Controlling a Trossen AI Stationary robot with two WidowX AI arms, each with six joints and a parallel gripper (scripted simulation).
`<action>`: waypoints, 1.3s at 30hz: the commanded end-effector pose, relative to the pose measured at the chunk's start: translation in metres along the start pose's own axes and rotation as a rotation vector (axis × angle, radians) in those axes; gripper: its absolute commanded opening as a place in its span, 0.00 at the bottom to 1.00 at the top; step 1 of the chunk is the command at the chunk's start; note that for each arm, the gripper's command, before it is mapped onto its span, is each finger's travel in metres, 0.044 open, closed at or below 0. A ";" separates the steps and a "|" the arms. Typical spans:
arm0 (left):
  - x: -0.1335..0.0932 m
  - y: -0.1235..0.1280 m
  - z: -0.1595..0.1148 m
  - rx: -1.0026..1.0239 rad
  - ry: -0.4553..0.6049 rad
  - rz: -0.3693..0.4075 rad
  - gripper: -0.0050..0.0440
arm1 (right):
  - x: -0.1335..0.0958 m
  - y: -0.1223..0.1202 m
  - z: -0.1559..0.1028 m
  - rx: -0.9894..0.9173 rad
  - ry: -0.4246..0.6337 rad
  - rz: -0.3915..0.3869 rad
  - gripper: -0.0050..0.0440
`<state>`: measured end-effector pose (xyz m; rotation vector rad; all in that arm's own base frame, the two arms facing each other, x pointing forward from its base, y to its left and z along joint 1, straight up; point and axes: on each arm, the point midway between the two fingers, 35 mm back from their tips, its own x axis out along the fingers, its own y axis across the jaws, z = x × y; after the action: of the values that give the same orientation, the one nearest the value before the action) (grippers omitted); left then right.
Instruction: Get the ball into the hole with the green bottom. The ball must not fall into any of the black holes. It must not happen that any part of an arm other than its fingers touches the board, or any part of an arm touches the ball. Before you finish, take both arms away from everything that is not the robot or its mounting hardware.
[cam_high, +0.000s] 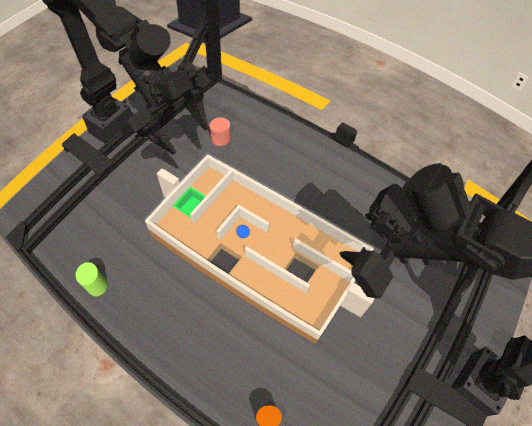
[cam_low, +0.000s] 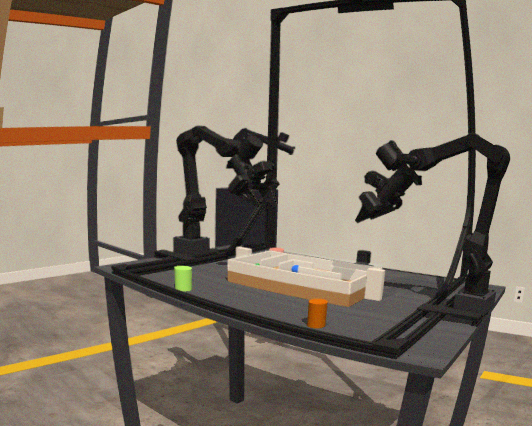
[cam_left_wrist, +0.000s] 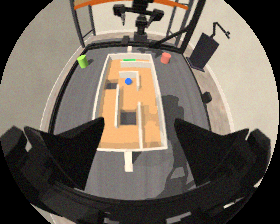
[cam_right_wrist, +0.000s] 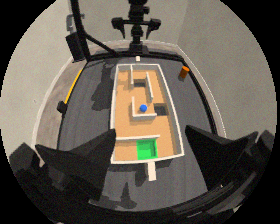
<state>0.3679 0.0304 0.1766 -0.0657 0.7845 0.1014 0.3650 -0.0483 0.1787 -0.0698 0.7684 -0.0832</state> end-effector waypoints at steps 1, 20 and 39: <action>0.017 0.005 -0.020 -0.010 0.185 0.015 0.92 | 0.018 -0.006 -0.024 -0.013 0.192 0.010 0.92; 0.035 0.017 -0.091 -0.033 0.780 0.038 0.92 | 0.034 -0.016 -0.105 -0.021 0.797 0.111 0.92; 0.049 0.018 -0.104 -0.034 0.784 0.038 0.92 | 0.048 -0.015 -0.118 -0.021 0.800 0.112 0.92</action>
<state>0.3290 0.0422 0.0742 -0.1238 1.5560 0.1305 0.3185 -0.0728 0.0694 -0.0118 1.5560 -0.0005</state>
